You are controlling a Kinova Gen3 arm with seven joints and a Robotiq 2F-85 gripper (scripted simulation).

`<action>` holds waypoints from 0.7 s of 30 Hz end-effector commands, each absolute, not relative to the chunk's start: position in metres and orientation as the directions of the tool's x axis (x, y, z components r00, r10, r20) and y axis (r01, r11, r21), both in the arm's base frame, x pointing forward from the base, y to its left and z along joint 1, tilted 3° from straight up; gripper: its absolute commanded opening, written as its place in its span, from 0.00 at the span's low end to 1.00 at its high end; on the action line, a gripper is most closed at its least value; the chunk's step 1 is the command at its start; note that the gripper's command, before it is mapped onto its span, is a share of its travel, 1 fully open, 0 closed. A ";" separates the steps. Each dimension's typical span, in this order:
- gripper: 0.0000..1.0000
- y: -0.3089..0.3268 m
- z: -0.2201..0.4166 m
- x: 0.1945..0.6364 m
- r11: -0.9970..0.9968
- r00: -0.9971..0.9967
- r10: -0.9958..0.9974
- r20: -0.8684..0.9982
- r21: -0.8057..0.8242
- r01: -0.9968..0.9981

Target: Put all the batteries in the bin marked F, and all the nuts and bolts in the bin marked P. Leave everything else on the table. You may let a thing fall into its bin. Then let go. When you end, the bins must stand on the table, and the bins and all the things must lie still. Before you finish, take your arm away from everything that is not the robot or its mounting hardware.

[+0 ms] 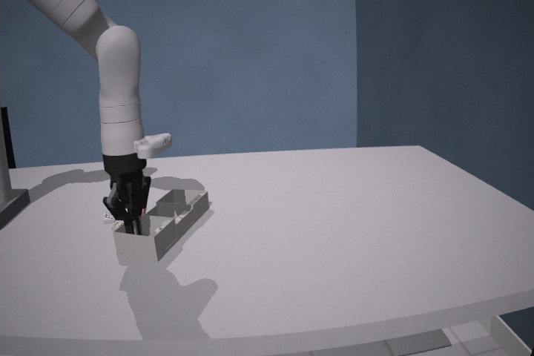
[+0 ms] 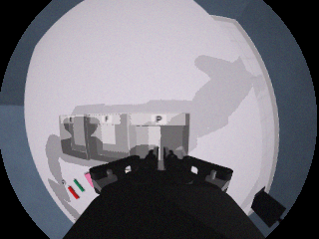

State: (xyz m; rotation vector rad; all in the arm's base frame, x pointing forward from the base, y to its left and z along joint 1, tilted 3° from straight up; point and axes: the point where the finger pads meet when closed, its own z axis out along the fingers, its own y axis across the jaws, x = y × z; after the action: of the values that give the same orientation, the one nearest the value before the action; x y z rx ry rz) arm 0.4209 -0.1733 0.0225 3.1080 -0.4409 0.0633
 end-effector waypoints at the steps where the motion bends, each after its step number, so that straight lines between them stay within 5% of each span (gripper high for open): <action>1: 0.09 -0.175 0.028 0.422 -0.960 0.959 -0.280 0.046 -0.001 -0.280; 21: 0.09 -0.175 0.060 0.421 -0.960 0.959 -0.280 0.046 -0.001 -0.280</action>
State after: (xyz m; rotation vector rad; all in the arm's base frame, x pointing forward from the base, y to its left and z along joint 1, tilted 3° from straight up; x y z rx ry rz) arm 0.4184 -0.1710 0.0501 3.1122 -0.4377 0.0543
